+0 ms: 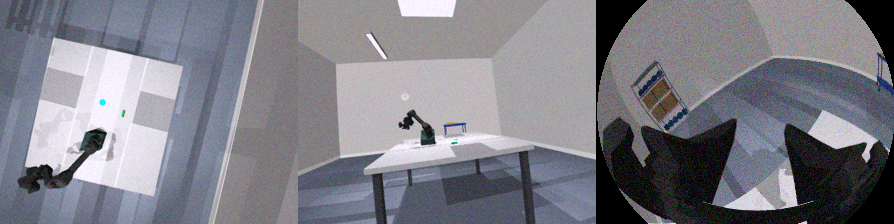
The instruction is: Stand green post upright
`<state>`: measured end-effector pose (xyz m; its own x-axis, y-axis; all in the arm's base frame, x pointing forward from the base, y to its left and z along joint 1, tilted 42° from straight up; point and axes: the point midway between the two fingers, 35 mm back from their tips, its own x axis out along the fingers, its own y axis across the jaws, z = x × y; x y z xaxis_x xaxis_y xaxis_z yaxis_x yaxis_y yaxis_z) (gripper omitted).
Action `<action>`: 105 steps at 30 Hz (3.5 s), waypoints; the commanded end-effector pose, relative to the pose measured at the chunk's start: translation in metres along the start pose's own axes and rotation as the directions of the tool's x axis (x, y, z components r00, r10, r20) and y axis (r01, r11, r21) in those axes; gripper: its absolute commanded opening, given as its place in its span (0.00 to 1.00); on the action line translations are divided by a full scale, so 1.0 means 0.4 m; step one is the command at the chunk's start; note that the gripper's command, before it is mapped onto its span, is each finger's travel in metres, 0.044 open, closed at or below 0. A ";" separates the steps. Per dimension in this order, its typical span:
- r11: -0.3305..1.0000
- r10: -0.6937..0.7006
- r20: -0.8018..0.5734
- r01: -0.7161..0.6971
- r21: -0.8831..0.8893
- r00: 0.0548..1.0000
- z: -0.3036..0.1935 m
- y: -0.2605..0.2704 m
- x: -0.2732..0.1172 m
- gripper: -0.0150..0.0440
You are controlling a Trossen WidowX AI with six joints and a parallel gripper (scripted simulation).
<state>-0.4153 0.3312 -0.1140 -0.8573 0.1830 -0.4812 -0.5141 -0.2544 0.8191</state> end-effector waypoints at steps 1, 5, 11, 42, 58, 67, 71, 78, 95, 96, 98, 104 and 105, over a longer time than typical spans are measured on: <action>0.996 -0.090 0.095 0.088 0.027 0.991 0.114 -0.064 -0.065 0.65; 0.980 -0.194 0.182 0.183 0.074 0.964 0.222 -0.139 -0.152 0.65; 0.934 -0.354 0.282 0.318 0.165 0.892 0.353 -0.255 -0.310 0.65; 0.265 -0.959 0.120 0.657 0.706 0.258 0.356 -0.688 -1.369 0.65; -0.198 -0.957 -0.285 0.592 0.781 0.056 -0.014 -0.664 -1.814 0.65; -0.419 -0.855 -0.518 0.537 0.732 0.040 -0.266 -0.563 -1.972 0.65; -0.501 -0.790 -0.611 0.516 0.695 0.055 -0.379 -0.501 -2.018 0.65; -0.617 -0.656 -0.747 0.491 0.616 0.112 -0.567 -0.369 -2.062 0.65; -0.720 -0.425 -0.869 0.487 0.495 0.254 -0.856 -0.167 -2.039 0.65; -0.720 -0.426 -0.868 0.486 0.496 0.254 -0.894 -0.188 -2.031 0.65; -0.721 -0.425 -0.869 0.486 0.494 0.253 -0.970 -0.223 -2.010 0.65; -0.724 -0.418 -0.873 0.489 0.486 0.250 -1.060 -0.255 -1.973 0.65; -0.724 -0.418 -0.873 0.489 0.486 0.250 -1.060 -0.255 -1.973 0.65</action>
<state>0.2992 -0.1858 0.0539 -0.0466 -0.6739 -0.7373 -0.0306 0.7387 -0.6733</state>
